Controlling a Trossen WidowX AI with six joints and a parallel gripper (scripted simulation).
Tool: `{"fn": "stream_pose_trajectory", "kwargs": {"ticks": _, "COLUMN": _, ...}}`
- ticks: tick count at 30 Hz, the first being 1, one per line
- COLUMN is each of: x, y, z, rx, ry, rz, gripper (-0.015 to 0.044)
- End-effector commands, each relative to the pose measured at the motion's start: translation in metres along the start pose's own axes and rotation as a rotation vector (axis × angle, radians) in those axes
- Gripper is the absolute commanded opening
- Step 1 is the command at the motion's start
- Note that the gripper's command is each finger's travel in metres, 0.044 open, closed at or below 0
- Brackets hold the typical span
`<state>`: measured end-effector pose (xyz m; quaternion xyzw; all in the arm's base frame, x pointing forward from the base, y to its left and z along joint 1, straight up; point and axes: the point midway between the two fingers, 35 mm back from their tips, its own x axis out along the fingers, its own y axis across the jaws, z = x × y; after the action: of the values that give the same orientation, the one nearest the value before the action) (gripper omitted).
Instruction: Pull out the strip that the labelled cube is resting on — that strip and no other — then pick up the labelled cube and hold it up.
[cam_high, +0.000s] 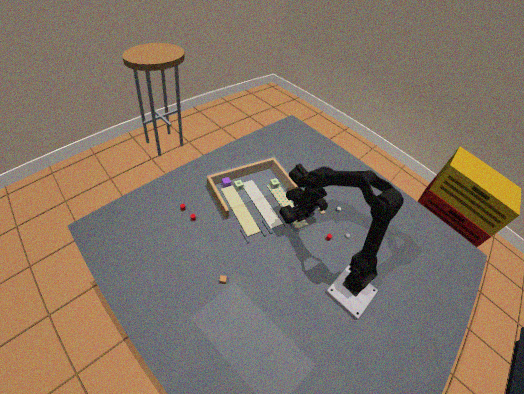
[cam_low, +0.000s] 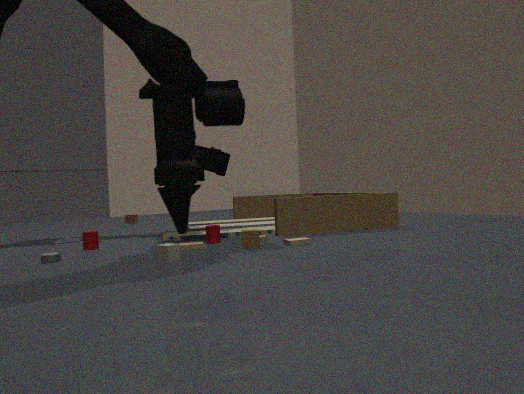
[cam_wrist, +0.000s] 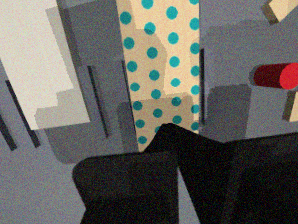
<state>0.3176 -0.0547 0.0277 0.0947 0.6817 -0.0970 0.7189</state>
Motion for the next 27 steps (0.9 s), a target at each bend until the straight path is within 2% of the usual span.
{"fn": "stream_pose_trajectory", "kwargs": {"ticks": 1, "x": 0.006, "y": -0.001, "z": -0.014, "rx": 0.003, "ry": 0.030, "rz": -0.004, "gripper": 0.0000}}
{"fn": "stream_pose_trajectory", "kwargs": {"ticks": 27, "x": 0.006, "y": -0.002, "z": -0.052, "rx": 0.003, "ry": 0.032, "rz": -0.004, "gripper": 0.0000}}
